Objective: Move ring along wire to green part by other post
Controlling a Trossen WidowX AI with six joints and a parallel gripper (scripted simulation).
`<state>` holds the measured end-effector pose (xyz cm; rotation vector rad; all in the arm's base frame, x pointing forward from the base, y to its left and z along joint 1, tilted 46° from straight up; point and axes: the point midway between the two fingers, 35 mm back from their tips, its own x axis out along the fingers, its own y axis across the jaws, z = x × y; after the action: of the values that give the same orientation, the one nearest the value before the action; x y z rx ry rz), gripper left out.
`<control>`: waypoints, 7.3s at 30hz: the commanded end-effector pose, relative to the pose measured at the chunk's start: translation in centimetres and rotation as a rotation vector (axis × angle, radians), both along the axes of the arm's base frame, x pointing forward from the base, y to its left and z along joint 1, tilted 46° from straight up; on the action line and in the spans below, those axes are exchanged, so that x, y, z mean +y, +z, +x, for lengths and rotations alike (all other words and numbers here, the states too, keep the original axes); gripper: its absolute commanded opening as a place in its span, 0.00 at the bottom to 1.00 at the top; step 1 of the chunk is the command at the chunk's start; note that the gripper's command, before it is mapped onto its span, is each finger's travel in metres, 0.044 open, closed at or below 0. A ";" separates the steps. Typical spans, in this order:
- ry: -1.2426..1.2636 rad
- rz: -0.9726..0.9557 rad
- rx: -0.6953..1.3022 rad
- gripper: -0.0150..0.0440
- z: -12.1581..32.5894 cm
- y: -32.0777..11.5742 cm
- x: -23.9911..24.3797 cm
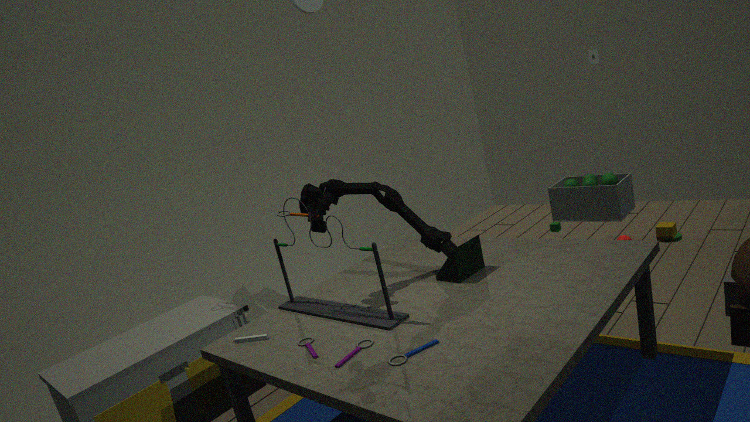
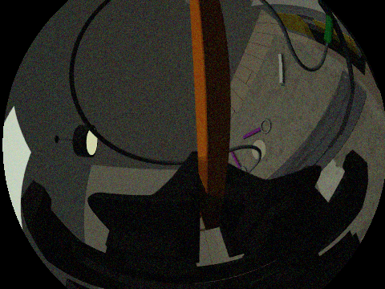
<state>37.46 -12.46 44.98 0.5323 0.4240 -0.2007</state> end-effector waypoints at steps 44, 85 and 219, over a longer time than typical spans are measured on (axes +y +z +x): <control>-0.007 -0.596 0.138 0.00 -0.5 -0.3 -2.1; 0.005 -1.098 0.242 0.00 -0.8 0.3 -3.9; -0.020 -2.723 0.654 0.00 -1.7 5.6 -4.1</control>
<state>35.70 -16.65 50.71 -2.2069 0.4088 -0.7285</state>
